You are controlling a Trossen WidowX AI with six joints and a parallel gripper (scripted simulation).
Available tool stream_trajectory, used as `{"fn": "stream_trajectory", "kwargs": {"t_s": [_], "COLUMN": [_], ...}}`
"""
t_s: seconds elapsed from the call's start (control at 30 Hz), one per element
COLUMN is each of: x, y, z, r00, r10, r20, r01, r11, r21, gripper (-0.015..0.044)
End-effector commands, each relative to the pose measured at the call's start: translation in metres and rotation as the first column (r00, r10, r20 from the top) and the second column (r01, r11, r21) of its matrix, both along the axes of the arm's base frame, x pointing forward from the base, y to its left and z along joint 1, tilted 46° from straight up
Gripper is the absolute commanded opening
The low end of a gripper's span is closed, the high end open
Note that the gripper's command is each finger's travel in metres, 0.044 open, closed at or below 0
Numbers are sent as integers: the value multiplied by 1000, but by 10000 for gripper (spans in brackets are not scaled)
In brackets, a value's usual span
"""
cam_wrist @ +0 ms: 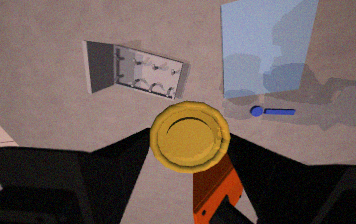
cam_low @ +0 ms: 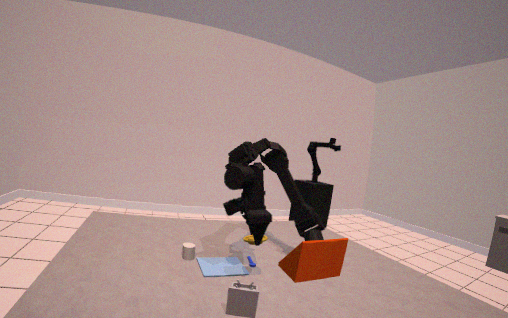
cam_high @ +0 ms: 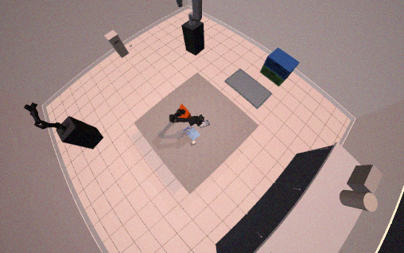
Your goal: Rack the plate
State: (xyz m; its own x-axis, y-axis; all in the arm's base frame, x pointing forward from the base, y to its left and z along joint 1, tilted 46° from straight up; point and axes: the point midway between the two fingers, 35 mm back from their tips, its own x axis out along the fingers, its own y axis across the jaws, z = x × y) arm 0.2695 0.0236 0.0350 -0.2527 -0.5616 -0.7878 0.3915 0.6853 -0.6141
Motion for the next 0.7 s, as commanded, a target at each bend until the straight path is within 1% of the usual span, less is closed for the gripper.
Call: {"fn": "stream_trajectory", "kwargs": {"t_s": [0.0,0.33,0.67], "x": [-3,-10,-14], "y": [-4,-17,-26], "z": [-7,-29,-48], "r00": [999,986,960], "r10": [21,129,267], "r20": [-38,-106,-84], "r01": [-19,-94,-192], "r11": [997,952,848], "r21": [76,293,494], "gripper": [0,0,0]}}
